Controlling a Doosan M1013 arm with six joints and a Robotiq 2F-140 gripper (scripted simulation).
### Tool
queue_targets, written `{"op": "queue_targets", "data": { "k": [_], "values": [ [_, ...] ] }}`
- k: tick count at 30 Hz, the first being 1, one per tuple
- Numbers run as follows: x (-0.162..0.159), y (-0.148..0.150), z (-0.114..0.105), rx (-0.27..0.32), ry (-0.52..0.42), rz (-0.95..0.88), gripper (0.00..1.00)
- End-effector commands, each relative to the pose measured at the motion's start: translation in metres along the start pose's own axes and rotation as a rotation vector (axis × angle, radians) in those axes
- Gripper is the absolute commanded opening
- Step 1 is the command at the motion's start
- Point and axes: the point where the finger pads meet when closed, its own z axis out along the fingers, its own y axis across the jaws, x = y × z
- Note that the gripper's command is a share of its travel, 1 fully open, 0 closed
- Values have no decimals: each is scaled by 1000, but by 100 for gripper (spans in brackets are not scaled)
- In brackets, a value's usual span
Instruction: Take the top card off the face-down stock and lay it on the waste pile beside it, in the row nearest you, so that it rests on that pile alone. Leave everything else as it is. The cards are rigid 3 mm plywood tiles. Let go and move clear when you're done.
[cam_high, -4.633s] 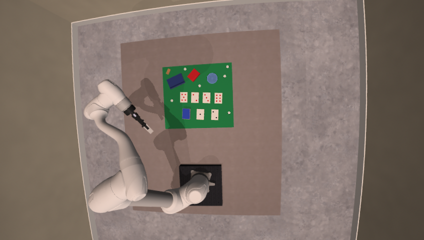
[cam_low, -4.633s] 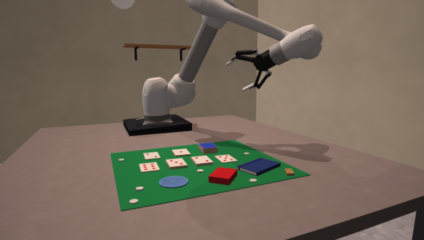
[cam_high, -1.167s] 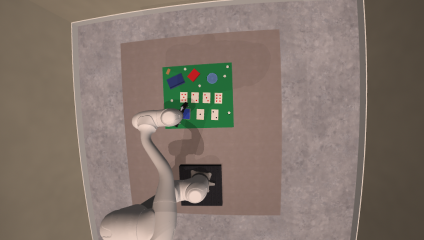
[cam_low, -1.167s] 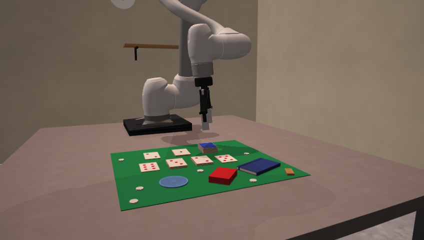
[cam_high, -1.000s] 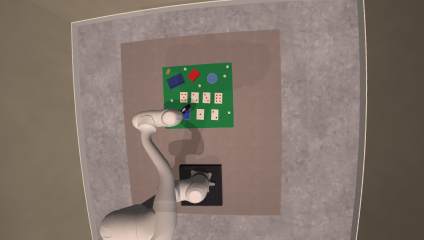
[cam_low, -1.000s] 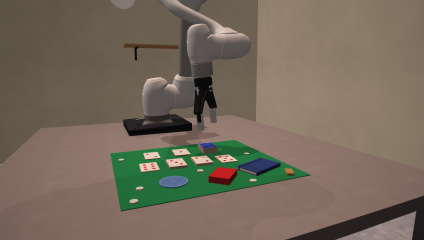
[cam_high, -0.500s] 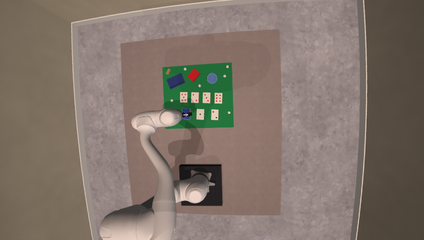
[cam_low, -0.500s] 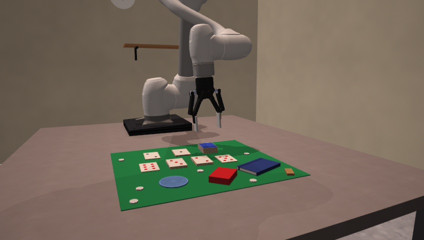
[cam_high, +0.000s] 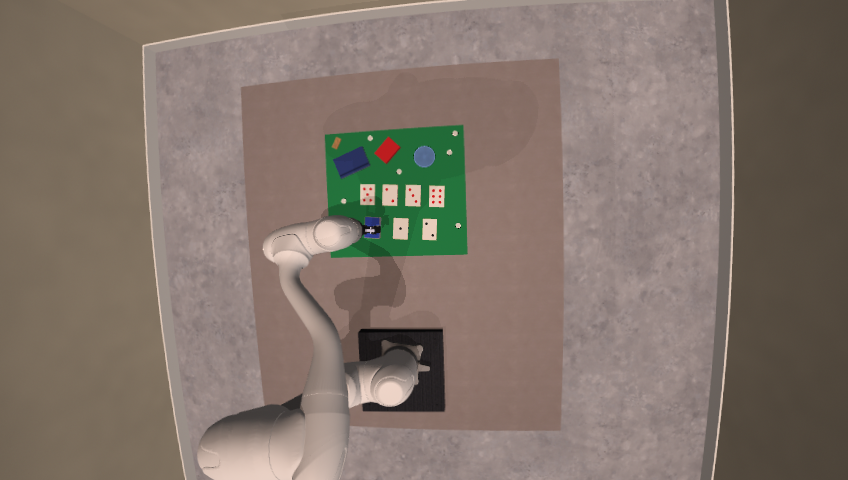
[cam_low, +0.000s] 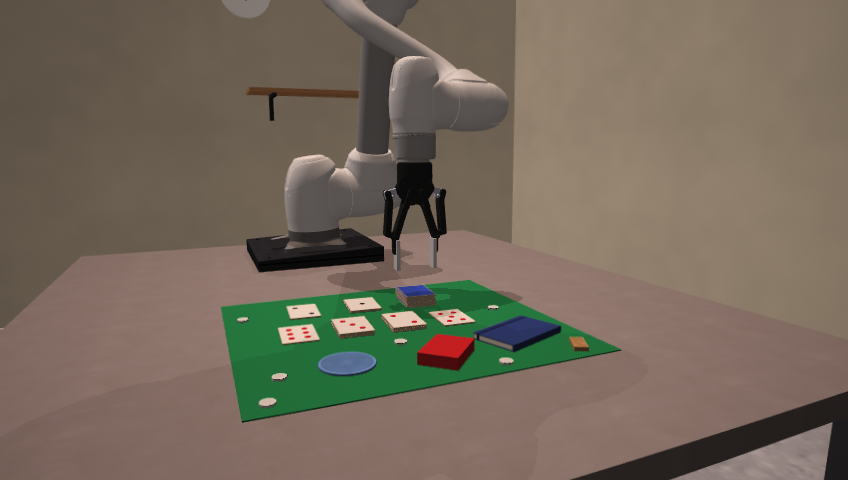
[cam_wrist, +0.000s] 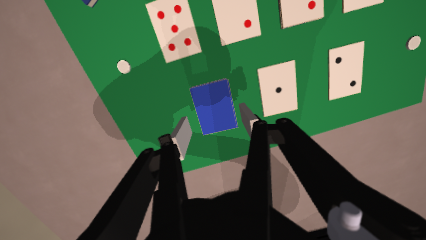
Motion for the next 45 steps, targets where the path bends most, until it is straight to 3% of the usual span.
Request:
{"op": "queue_targets", "data": {
  "k": [1, 20, 38, 39, 45],
  "values": [
    [0, 0, 6, 0, 0, 0, 50],
    [0, 0, 36, 0, 0, 0, 50],
    [0, 0, 38, 0, 0, 0, 50],
    [0, 0, 38, 0, 0, 0, 42],
    [0, 0, 38, 0, 0, 0, 42]
  ]
}}
